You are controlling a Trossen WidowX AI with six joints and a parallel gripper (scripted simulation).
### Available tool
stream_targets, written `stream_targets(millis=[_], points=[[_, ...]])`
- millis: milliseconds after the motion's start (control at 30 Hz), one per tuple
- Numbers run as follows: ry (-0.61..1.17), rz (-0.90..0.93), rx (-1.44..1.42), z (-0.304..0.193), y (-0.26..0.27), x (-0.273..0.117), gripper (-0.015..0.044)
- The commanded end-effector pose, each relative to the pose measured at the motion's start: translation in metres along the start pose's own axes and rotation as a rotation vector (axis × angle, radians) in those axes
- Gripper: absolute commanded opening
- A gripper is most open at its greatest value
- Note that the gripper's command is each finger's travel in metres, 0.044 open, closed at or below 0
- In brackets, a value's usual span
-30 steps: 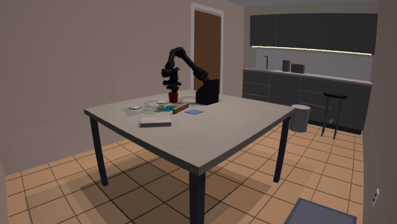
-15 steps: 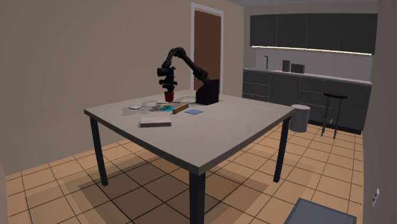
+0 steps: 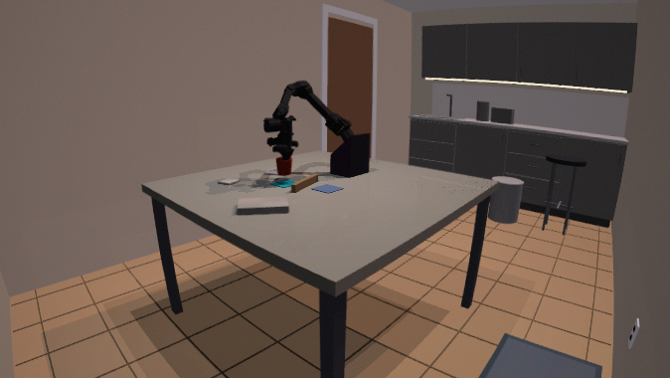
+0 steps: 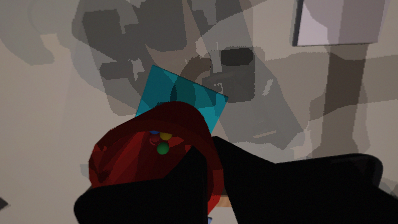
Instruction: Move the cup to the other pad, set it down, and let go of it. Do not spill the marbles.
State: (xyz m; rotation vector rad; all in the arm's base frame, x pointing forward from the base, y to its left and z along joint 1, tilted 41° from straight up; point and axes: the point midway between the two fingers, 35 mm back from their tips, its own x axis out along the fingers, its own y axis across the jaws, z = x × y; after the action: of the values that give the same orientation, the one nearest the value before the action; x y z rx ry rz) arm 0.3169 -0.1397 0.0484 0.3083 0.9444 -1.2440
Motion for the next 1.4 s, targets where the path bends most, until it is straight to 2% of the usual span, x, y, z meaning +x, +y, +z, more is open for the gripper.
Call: stream_targets(millis=[0, 633, 1133, 1300, 1367], points=[[0.005, -0.002, -0.010, -0.002, 0.000, 0.008, 0.0000], [0.004, -0.003, -0.010, -0.002, -0.001, 0.038, 0.0000], [-0.001, -0.004, -0.001, 0.000, -0.001, 0.036, 0.0000], [-0.001, -0.004, -0.001, 0.000, -0.001, 0.036, 0.0128], [-0.001, -0.004, -0.001, 0.000, -0.001, 0.036, 0.0128]])
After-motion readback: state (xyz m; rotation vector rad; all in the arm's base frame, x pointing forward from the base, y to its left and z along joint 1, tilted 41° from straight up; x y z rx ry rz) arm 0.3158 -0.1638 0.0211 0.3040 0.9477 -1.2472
